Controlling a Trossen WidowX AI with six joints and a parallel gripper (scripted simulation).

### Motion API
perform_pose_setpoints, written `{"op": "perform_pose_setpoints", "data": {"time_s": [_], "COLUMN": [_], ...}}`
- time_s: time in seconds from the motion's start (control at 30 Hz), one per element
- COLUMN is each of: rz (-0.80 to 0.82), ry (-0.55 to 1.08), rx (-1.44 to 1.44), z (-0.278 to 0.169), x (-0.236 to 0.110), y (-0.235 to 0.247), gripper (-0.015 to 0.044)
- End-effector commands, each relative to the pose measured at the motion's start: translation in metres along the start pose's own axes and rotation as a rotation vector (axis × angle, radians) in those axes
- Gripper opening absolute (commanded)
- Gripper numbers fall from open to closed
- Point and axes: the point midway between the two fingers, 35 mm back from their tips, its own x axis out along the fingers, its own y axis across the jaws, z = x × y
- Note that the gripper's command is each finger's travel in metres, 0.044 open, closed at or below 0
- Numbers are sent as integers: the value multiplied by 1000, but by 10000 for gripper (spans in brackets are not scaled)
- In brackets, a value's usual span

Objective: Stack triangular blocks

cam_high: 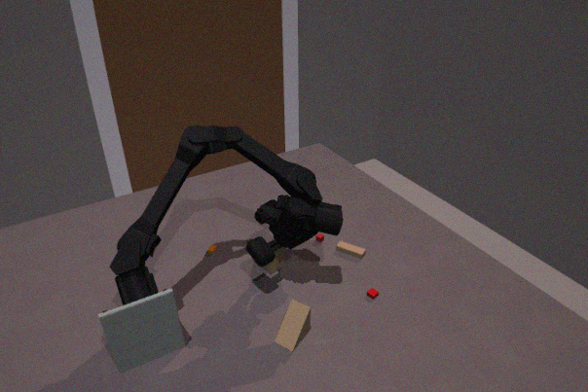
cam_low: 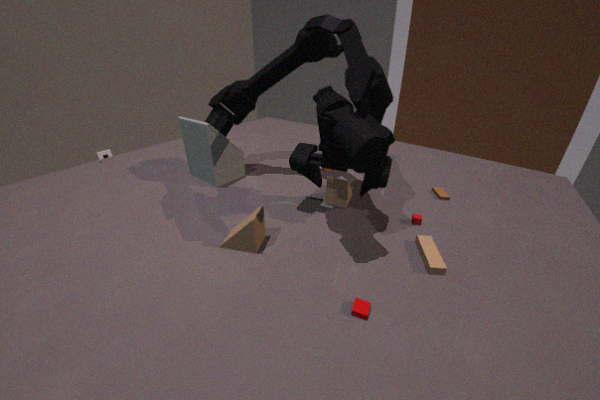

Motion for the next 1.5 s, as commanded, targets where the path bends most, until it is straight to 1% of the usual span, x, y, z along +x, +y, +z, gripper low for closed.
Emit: {"op": "perform_pose_setpoints", "data": {"time_s": [0.0,0.57,0.87,1.1,1.3,1.47], "rz": [-2,0,0,0,2,4], "ry": [-6,-21,-21,-21,-18,10], "rx": [4,-1,-1,-1,-3,-1], "z": [0,2,2,2,2,4], "x": [7,31,31,31,28,28], "y": [2,6,6,6,6,6], "gripper": [440,440,204,157,0,0]}}
